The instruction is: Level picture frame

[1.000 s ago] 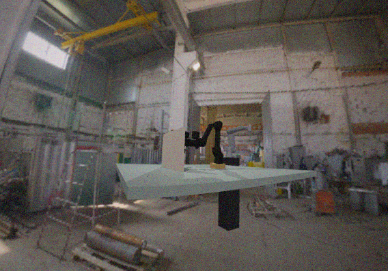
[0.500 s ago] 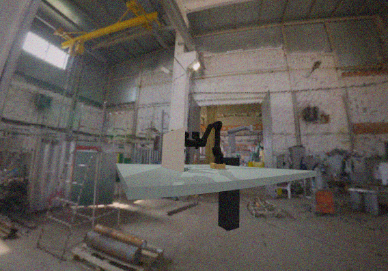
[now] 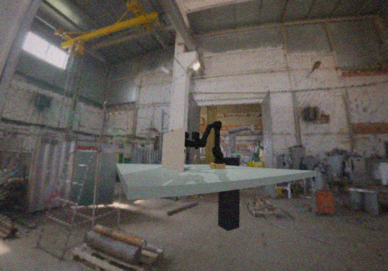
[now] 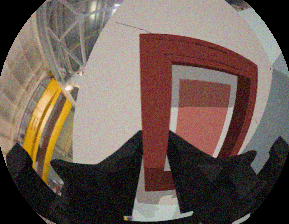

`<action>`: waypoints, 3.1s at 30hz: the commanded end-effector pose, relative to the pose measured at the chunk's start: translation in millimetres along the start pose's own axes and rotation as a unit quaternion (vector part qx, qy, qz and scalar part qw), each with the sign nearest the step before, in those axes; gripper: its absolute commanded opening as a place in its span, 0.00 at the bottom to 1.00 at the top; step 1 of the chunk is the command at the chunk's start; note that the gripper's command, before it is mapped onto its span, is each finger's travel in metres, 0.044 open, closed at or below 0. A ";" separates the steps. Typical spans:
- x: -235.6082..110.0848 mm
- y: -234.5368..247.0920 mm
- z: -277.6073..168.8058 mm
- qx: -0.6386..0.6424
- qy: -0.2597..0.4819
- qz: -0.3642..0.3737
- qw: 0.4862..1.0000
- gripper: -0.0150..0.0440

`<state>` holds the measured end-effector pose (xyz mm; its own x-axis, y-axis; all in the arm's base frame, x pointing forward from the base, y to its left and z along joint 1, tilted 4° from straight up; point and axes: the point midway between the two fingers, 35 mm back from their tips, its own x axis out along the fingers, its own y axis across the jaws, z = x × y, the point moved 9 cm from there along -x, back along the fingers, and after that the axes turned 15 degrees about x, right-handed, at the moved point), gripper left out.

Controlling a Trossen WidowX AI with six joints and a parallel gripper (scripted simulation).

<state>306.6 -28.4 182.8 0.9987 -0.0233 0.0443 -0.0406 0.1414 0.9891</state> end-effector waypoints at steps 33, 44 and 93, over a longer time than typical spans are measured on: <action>0.0 -2.7 1.3 0.034 0.001 0.003 0.999 0.25; 0.0 -2.4 1.3 0.060 0.001 0.003 0.998 0.25; 0.0 -1.0 1.6 0.190 0.001 0.003 0.982 0.25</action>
<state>306.6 -30.1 182.0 0.9984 -0.0218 0.0528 -0.0562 -0.2121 0.9756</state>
